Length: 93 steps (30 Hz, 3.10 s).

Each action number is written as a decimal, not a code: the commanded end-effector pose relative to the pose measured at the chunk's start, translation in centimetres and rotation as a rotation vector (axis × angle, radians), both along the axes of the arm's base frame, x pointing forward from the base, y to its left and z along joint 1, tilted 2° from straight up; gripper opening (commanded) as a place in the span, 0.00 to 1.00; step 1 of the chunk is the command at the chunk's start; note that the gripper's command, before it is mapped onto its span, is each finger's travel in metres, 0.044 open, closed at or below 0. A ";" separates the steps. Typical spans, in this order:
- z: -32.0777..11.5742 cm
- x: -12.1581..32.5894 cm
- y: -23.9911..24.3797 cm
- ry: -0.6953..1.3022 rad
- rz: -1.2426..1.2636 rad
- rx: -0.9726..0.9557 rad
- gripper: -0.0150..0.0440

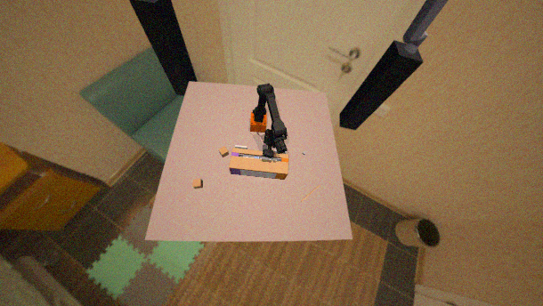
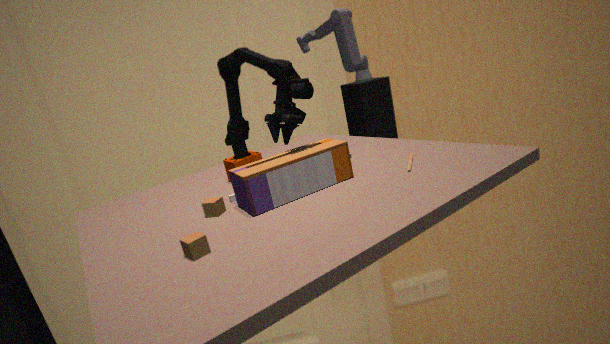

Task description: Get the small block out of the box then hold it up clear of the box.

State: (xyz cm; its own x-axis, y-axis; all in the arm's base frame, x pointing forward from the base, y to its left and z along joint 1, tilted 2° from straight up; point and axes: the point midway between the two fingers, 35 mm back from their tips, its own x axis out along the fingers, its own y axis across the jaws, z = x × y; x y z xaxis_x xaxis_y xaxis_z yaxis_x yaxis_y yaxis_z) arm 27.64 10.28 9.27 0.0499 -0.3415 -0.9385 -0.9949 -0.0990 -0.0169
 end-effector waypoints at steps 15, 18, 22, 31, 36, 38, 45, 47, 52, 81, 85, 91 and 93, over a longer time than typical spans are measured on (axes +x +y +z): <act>-2.9 0.3 -0.1 0.004 -0.002 -0.011 0.93; -3.3 0.4 -0.1 0.004 -0.002 -0.011 0.93; -4.0 0.4 -0.1 0.003 -0.002 -0.011 0.93; -5.4 0.6 -0.1 0.003 -0.002 -0.011 0.93; -6.2 0.6 -0.2 0.003 -0.002 -0.011 0.93; -6.5 0.6 -0.2 0.003 -0.002 -0.011 0.93; -7.5 0.6 -0.3 0.003 -0.002 -0.011 0.93; -6.9 0.8 -0.1 -0.006 -0.007 -0.001 0.93; -6.9 0.9 -0.8 -0.005 -0.007 -0.002 0.93; -6.8 1.7 -9.1 -0.005 -0.007 -0.010 0.93; -6.7 1.8 -10.3 -0.005 -0.007 -0.011 0.93; -6.7 2.0 -12.0 -0.006 -0.008 -0.012 0.93; -6.7 2.0 -12.5 -0.006 -0.008 -0.013 0.93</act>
State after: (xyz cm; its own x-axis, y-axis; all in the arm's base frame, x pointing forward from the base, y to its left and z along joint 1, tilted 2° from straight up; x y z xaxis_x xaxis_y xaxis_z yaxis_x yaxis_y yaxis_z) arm 29.73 -1.21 2.62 0.0532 -0.3475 -0.9362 -0.9954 -0.0930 -0.0221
